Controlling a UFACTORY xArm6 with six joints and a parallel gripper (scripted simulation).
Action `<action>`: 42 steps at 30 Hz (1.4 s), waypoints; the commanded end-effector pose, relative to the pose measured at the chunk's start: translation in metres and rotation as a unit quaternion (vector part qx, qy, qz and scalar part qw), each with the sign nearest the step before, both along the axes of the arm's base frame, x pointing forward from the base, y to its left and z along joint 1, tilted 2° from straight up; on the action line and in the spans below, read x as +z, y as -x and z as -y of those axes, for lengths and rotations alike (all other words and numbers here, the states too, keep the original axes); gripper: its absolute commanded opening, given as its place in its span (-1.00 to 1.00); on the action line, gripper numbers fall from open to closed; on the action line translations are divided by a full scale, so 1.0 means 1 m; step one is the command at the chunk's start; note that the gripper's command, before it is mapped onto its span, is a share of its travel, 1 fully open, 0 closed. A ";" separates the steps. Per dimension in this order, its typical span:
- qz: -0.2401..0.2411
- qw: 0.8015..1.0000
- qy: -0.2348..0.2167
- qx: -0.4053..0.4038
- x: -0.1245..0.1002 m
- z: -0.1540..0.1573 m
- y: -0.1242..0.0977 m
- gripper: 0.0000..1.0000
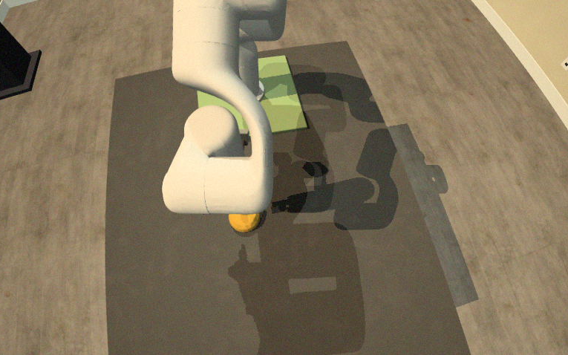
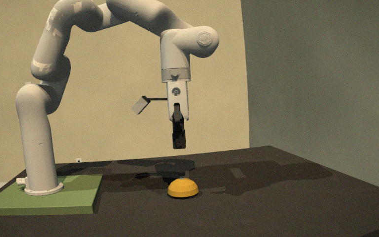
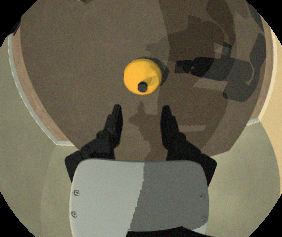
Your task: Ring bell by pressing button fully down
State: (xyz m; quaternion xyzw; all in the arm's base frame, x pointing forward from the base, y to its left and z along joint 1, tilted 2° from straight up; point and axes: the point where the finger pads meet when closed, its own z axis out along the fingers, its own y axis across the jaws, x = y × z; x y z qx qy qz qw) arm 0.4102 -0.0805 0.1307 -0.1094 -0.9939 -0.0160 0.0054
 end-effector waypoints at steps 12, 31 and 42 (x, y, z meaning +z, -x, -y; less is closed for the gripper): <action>0.001 1.000 0.000 0.000 0.001 0.000 -0.001 -1.00; 0.001 1.000 0.000 0.000 0.001 0.000 -0.001 -1.00; 0.001 1.000 0.000 0.000 0.001 0.000 -0.001 -1.00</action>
